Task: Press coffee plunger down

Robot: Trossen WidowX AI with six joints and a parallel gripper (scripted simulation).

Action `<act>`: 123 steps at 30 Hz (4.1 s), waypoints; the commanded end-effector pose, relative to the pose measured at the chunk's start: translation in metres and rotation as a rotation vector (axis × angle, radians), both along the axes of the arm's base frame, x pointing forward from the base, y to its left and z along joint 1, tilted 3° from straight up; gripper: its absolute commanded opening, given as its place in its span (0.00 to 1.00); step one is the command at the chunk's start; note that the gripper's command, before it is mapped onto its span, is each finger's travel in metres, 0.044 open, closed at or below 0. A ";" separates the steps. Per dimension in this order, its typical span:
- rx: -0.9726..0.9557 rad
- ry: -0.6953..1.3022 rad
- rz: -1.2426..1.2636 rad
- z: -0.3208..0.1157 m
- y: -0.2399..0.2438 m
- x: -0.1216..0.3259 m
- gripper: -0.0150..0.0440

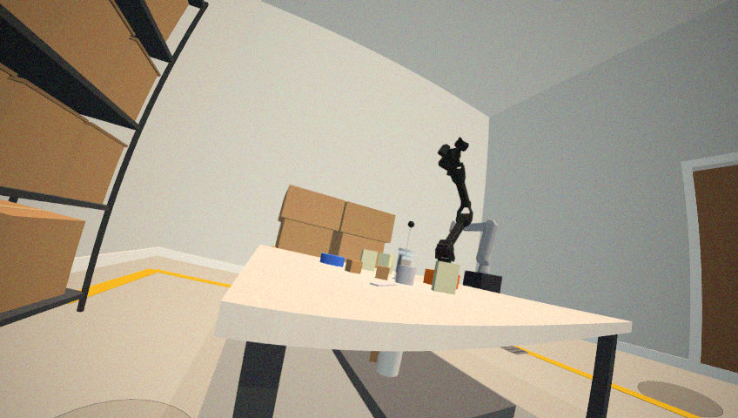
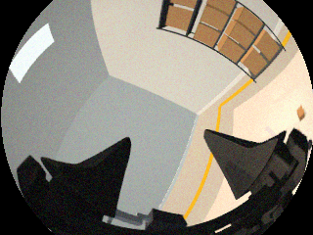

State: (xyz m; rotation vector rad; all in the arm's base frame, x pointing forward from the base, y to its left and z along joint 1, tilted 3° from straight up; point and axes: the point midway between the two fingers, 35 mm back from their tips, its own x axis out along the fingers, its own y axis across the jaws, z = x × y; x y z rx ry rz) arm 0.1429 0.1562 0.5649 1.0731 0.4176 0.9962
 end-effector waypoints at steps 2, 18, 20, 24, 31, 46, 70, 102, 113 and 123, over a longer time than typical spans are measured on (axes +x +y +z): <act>-0.020 -0.005 -0.026 -0.006 -0.002 0.003 1.00; -0.996 -0.059 -0.561 -0.227 -0.100 0.048 1.00; -1.137 -0.050 -0.570 -0.253 -0.114 0.045 1.00; -1.309 -0.036 -0.564 -0.284 -0.131 0.038 1.00; -1.309 -0.037 -0.564 -0.320 -0.131 0.037 1.00; -1.308 -0.043 -0.556 -0.347 -0.129 0.045 1.00; -1.307 -0.045 -0.557 -0.364 -0.126 0.070 0.87; -1.307 -0.045 -0.557 -0.382 -0.127 0.070 0.47; -1.307 -0.046 -0.557 -0.399 -0.127 0.071 0.47; -1.307 -0.046 -0.557 -0.415 -0.127 0.071 0.47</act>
